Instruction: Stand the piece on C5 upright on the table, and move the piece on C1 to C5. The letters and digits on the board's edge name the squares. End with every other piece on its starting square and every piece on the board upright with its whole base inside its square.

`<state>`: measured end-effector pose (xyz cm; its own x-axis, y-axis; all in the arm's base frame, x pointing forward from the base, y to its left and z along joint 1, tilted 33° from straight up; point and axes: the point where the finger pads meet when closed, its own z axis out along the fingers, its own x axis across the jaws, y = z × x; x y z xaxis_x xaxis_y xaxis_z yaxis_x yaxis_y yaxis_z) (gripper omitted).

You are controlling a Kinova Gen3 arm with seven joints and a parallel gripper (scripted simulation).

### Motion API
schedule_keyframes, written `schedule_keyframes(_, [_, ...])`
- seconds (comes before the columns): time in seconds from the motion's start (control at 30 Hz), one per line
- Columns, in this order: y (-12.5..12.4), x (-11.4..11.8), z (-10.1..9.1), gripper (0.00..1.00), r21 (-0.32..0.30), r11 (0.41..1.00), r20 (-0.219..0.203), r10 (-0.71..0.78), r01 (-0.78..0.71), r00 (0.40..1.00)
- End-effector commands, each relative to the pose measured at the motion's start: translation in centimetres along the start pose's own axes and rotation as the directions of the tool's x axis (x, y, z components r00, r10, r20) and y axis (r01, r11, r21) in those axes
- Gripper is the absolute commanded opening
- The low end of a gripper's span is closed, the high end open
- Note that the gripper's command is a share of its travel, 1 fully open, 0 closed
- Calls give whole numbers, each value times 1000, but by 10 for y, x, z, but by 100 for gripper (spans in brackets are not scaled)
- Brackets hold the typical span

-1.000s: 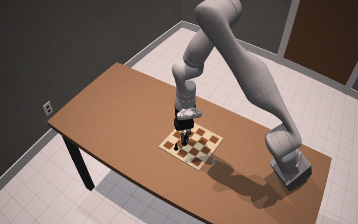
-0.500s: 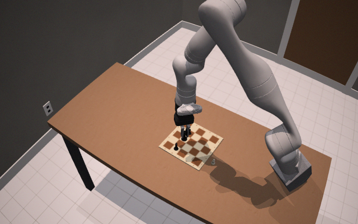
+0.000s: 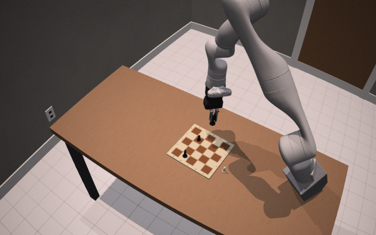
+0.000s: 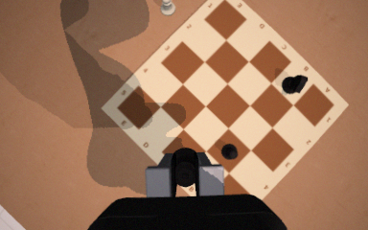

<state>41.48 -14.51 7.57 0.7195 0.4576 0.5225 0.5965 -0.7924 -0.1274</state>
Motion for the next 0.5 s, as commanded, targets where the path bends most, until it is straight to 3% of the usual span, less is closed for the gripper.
schedule_keyframes(0.0, [2, -5, 4, 0, 11, 1000, -8, 19, -19, 1000])
schedule_keyframes(0.47, [2, -5, 7, 0, 12, 1000, -9, 19, -19, 1000])
